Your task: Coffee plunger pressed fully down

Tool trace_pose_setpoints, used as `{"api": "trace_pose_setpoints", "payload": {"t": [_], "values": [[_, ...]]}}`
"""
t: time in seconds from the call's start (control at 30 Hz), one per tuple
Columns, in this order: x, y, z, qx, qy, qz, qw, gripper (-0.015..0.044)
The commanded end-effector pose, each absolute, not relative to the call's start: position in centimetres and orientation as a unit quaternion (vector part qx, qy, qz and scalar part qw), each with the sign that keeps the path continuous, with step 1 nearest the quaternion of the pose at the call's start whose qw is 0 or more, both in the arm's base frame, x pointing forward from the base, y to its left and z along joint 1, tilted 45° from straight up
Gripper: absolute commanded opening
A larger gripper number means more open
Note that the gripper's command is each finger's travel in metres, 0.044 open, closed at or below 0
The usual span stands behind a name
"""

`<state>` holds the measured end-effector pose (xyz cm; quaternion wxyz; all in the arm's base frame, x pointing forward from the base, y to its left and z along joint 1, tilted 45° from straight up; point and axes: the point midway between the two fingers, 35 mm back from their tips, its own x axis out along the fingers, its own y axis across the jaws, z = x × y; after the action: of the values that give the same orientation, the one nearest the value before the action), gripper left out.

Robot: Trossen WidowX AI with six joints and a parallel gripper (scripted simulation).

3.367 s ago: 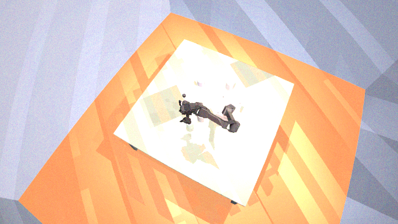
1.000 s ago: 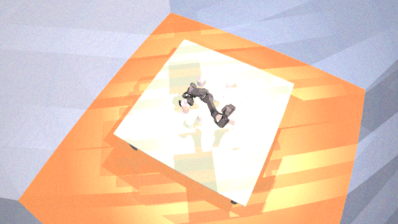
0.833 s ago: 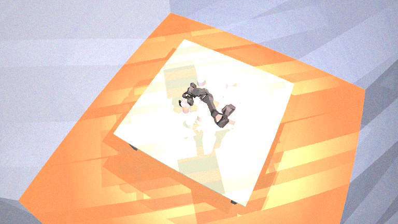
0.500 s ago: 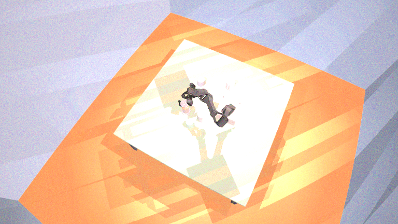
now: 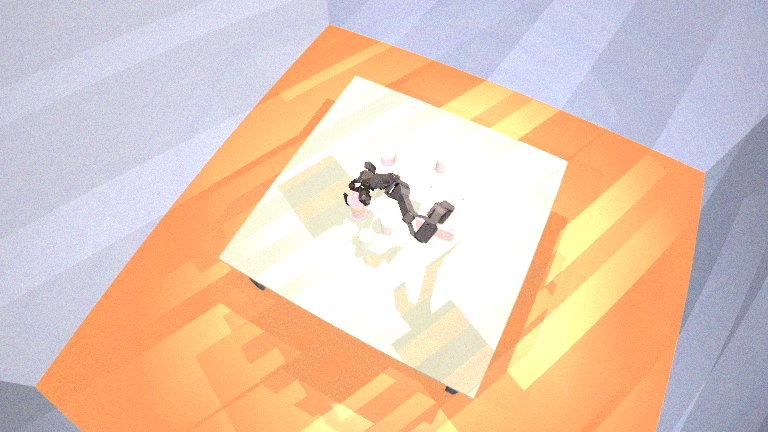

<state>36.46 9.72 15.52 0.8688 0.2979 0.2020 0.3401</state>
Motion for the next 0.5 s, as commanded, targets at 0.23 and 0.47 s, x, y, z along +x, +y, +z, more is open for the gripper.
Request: {"api": "trace_pose_setpoints", "payload": {"t": [0.23, 0.47], "values": [[35.8, 11.8, 12.8, 0.303, 0.226, 0.344, 0.860, 0.0127], [35.7, 12.7, 12.0, 0.304, 0.225, 0.344, 0.860, 0.0127]]}}
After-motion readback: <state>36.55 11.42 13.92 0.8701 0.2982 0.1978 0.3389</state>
